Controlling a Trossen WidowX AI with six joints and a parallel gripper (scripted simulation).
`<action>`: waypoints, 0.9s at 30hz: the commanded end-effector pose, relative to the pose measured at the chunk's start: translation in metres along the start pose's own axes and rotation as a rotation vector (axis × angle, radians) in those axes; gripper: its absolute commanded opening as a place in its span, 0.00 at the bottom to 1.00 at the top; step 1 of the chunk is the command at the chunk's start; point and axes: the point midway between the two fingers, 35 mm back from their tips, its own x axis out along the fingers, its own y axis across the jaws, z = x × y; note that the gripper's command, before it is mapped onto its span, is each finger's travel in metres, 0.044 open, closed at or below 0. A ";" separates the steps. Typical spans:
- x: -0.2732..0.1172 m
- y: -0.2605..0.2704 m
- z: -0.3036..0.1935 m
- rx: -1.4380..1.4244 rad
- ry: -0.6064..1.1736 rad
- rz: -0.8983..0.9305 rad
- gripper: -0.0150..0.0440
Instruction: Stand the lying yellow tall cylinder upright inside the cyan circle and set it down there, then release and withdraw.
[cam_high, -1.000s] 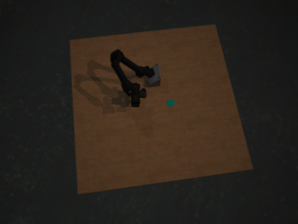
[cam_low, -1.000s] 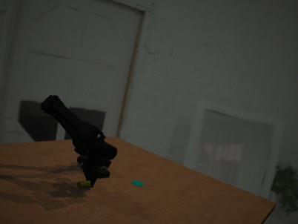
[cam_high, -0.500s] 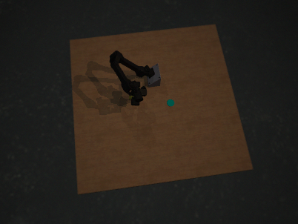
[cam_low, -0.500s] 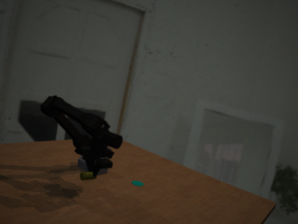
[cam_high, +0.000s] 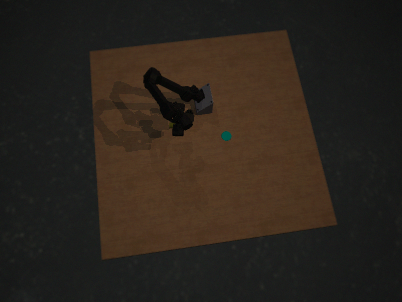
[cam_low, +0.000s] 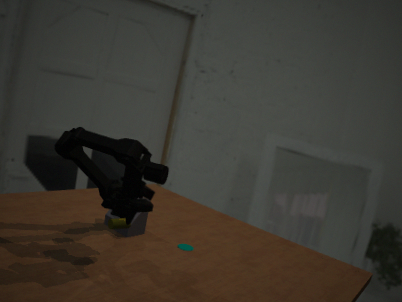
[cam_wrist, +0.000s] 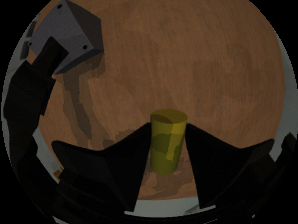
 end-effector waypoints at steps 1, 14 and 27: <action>-0.009 0.000 -0.001 0.004 0.000 -0.002 0.43; -0.012 -0.006 0.020 0.024 -0.024 0.007 0.43; -0.019 -0.017 0.051 0.051 -0.040 0.014 0.43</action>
